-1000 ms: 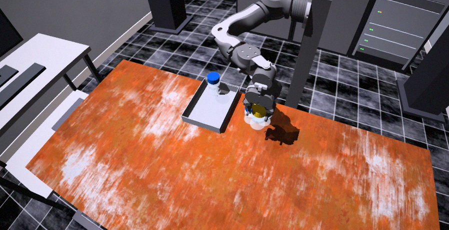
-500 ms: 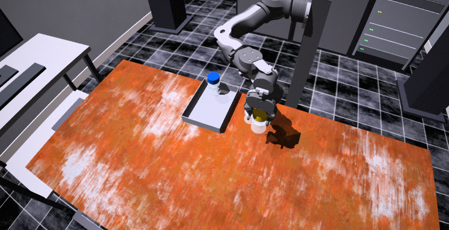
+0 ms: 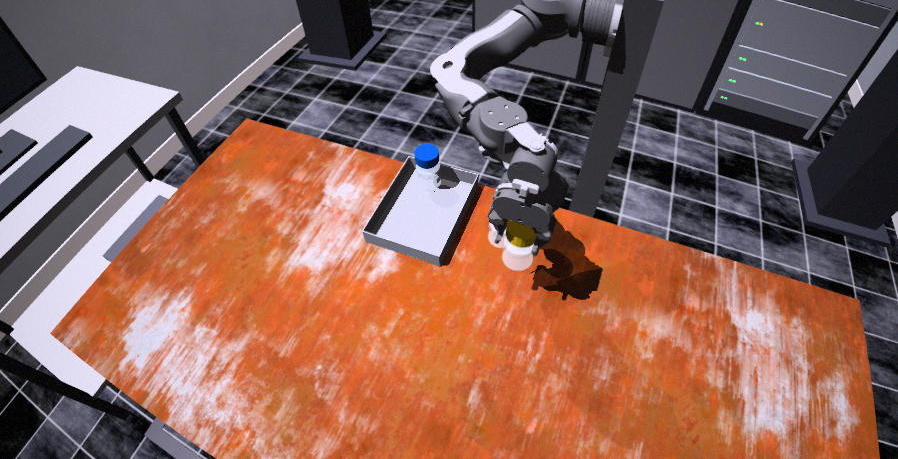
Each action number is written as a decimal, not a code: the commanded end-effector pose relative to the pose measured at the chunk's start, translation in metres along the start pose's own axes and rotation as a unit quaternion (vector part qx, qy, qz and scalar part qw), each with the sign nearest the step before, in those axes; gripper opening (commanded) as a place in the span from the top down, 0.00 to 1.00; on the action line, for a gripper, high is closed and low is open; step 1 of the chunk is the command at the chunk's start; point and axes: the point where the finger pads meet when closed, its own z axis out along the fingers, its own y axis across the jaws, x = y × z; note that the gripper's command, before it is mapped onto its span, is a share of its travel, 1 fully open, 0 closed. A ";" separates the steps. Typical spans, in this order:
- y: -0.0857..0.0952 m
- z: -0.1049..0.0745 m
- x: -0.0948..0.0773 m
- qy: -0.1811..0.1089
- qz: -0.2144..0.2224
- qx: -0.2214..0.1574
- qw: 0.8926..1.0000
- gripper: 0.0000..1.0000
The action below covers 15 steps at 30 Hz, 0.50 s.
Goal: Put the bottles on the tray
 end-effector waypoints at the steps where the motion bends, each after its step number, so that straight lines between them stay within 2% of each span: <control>1: 0.000 -0.002 -0.001 -0.003 -0.002 0.000 1.000 1.00; 15: 0.004 -0.001 -0.007 -0.003 -0.002 0.000 1.000 1.00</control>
